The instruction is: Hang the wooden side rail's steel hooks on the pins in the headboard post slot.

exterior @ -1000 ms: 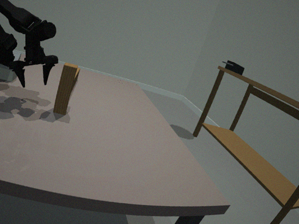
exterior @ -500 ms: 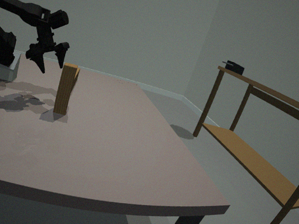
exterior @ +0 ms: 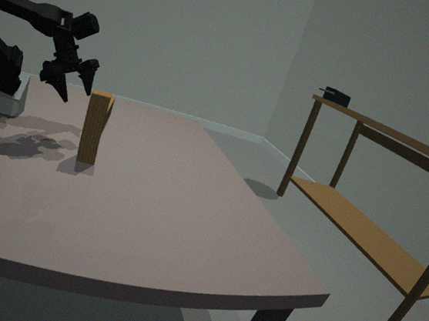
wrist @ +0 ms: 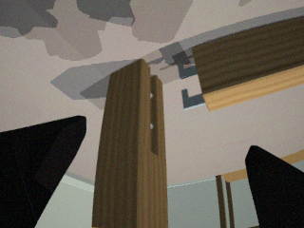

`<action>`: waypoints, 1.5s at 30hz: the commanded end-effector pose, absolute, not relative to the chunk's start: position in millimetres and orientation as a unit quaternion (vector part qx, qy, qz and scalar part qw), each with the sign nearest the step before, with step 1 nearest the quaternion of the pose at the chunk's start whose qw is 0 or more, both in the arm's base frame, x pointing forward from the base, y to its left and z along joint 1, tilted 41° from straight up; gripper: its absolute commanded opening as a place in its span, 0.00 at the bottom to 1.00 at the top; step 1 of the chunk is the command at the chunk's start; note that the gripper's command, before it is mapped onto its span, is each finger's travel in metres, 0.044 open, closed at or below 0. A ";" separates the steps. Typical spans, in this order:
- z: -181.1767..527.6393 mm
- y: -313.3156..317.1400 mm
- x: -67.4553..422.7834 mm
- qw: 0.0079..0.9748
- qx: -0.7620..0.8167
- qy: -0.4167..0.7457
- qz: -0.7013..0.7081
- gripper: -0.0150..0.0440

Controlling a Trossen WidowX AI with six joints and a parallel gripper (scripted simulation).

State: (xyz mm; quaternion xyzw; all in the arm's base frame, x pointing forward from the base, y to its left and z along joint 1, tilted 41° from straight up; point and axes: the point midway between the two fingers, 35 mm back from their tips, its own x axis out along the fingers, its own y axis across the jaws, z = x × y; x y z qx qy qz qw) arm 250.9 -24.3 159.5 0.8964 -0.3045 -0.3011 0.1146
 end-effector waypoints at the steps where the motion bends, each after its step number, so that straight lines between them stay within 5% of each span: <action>1: 159.6 -24.7 250.6 0.118 0.895 -0.305 -0.302 1.00; 9: 158.8 -25.0 250.4 0.098 0.896 -0.316 -0.296 1.00; 27: 144.7 -29.5 249.0 -0.391 0.769 -0.506 0.010 1.00; 45: 143.3 -25.3 255.9 -0.694 0.495 -0.393 0.345 1.00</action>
